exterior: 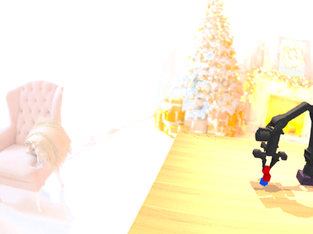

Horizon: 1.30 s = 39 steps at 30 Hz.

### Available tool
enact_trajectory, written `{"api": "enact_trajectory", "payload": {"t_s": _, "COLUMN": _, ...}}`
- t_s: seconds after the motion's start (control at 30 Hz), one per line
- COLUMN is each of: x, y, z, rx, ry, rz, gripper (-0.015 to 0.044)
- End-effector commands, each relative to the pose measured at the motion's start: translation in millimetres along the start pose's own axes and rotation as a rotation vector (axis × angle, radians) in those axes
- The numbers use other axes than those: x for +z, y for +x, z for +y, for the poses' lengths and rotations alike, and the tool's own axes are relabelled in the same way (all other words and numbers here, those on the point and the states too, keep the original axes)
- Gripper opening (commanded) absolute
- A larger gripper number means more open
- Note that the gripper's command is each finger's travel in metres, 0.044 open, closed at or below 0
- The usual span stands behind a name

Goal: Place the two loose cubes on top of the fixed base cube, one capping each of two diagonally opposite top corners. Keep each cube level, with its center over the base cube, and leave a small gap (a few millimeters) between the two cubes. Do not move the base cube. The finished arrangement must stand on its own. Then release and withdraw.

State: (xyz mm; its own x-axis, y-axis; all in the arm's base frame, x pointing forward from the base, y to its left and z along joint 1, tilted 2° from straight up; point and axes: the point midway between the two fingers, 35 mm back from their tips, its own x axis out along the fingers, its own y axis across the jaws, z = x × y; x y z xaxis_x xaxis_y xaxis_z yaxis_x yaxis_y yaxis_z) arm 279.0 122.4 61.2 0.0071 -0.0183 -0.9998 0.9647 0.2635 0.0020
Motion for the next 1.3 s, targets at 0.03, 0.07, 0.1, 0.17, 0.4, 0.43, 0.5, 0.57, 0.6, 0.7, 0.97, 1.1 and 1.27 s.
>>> {"api": "enact_trajectory", "payload": {"t_s": 0.03, "x": 0.3, "y": 13.4, "z": -0.9, "rx": -0.009, "ry": 0.018, "rz": 0.011, "gripper": 0.0105}}
{"api": "enact_trajectory", "payload": {"t_s": 0.07, "x": 0.3, "y": 15.8, "z": -0.9, "rx": -0.009, "ry": 0.021, "rz": 0.014, "gripper": 0.0105}}
{"api": "enact_trajectory", "payload": {"t_s": 0.1, "x": 0.3, "y": 18.3, "z": -0.8, "rx": -0.01, "ry": 0.024, "rz": 0.016, "gripper": 0.0105}}
{"api": "enact_trajectory", "payload": {"t_s": 0.17, "x": 0.4, "y": 21.4, "z": -0.8, "rx": -0.01, "ry": 0.028, "rz": 0.019, "gripper": 0.0105}}
{"api": "enact_trajectory", "payload": {"t_s": 0.4, "x": 0.4, "y": 21.8, "z": -0.8, "rx": -0.01, "ry": 0.028, "rz": 0.019, "gripper": 0.0105}}
{"api": "enact_trajectory", "payload": {"t_s": 0.43, "x": 0.4, "y": 21.8, "z": -0.8, "rx": -0.01, "ry": 0.028, "rz": 0.019, "gripper": 0.0105}}
{"api": "enact_trajectory", "payload": {"t_s": 0.5, "x": 0.4, "y": 21.8, "z": -0.8, "rx": -0.01, "ry": 0.028, "rz": 0.019, "gripper": 0.0105}}
{"api": "enact_trajectory", "payload": {"t_s": 0.57, "x": 0.4, "y": 22.9, "z": -0.8, "rx": -0.01, "ry": 0.028, "rz": 0.019, "gripper": 0.0105}}
{"api": "enact_trajectory", "payload": {"t_s": 0.6, "x": 0.4, "y": 23.3, "z": -0.8, "rx": -0.01, "ry": 0.028, "rz": 0.019, "gripper": 0.0105}}
{"api": "enact_trajectory", "payload": {"t_s": 0.7, "x": 0.4, "y": 23.3, "z": -0.8, "rx": -0.01, "ry": 0.028, "rz": 0.019, "gripper": 0.0105}}
{"api": "enact_trajectory", "payload": {"t_s": 0.97, "x": 0.4, "y": 23.3, "z": -0.8, "rx": -0.01, "ry": 0.028, "rz": 0.019, "gripper": 0.0105}}
{"api": "enact_trajectory", "payload": {"t_s": 1.1, "x": 0.4, "y": 23.3, "z": -0.8, "rx": -0.01, "ry": 0.028, "rz": 0.019, "gripper": 0.0158}}
{"api": "enact_trajectory", "payload": {"t_s": 1.27, "x": 0.4, "y": 23.3, "z": -0.8, "rx": -0.01, "ry": 0.028, "rz": 0.019, "gripper": 0.0205}}
